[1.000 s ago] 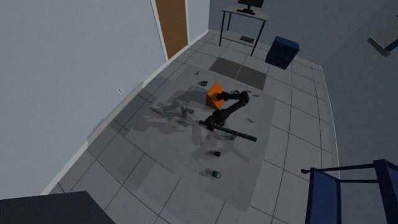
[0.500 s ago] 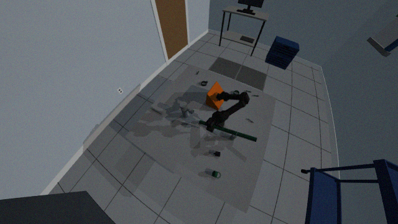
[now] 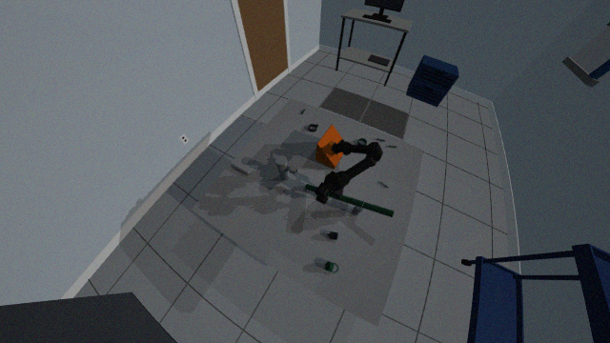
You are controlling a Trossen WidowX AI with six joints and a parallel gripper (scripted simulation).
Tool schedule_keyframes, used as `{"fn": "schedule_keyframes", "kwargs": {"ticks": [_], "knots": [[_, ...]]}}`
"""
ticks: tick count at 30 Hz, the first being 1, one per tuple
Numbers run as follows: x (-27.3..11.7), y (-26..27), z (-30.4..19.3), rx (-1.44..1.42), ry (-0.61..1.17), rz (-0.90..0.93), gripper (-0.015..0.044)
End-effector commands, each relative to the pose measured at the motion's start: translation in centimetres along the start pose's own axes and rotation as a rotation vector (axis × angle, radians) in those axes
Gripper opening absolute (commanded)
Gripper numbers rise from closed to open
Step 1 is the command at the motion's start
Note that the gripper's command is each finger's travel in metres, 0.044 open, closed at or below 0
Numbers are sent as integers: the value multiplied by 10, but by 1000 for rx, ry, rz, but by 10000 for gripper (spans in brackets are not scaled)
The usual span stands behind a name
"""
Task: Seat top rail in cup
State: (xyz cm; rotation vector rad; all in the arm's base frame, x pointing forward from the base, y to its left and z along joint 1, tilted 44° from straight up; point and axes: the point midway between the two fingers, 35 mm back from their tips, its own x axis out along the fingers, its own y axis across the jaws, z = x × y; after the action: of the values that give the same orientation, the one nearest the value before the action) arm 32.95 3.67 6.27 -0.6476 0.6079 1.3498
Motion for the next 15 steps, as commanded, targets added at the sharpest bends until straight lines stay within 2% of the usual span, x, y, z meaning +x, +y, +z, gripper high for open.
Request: {"fn": "schedule_keyframes", "kwargs": {"ticks": [1, 4, 14, 15], "knots": [[8, 2, 1, 7, -7, 8, 440], [11, 3, 1, 7, -7, 8, 440], [11, 3, 1, 7, -7, 8, 177], [11, 3, 1, 7, -7, 8, 171]]}}
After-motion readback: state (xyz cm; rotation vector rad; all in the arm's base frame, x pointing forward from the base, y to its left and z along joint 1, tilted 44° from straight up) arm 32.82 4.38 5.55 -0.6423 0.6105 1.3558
